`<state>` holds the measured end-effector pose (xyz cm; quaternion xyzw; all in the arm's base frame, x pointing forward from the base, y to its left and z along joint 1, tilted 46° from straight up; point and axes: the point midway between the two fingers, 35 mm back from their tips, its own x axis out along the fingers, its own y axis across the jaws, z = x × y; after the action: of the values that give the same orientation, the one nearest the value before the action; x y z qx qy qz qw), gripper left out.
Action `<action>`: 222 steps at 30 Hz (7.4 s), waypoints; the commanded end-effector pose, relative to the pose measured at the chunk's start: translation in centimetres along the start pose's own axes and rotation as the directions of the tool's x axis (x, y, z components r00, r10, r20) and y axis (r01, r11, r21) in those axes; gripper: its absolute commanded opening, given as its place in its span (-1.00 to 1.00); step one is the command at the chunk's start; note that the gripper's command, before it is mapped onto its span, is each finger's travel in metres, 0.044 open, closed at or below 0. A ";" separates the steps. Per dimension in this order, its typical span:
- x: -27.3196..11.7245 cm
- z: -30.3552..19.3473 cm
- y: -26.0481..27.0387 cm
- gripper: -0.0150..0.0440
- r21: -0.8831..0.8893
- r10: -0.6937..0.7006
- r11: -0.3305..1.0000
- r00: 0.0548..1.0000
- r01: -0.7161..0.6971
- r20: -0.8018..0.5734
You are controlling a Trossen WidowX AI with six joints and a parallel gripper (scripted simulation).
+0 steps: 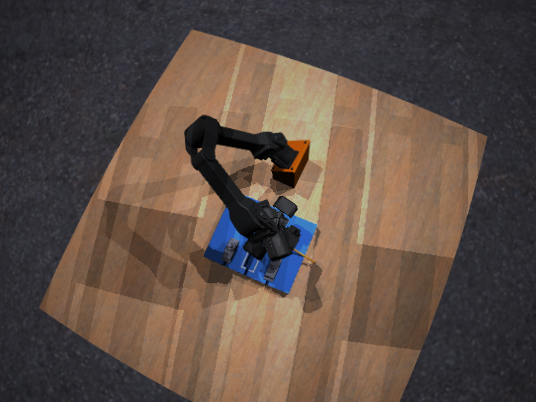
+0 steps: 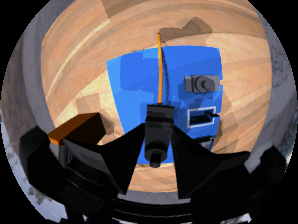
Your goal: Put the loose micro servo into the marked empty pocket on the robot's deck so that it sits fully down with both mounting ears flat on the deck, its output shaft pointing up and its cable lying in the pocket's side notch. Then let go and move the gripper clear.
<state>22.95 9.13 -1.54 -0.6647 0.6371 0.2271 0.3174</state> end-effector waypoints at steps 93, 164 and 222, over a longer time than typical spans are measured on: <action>0.7 -1.3 -11.5 -0.49 0.977 -0.009 0.211 1.000 0.009 -0.007; 6.6 -1.4 -11.8 -0.49 0.978 -0.010 0.210 1.000 0.012 -0.010; -8.0 -3.4 -0.6 1.00 0.975 -0.021 0.222 1.000 0.004 0.000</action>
<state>22.64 12.34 6.58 -0.3273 0.6299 -0.2168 0.6702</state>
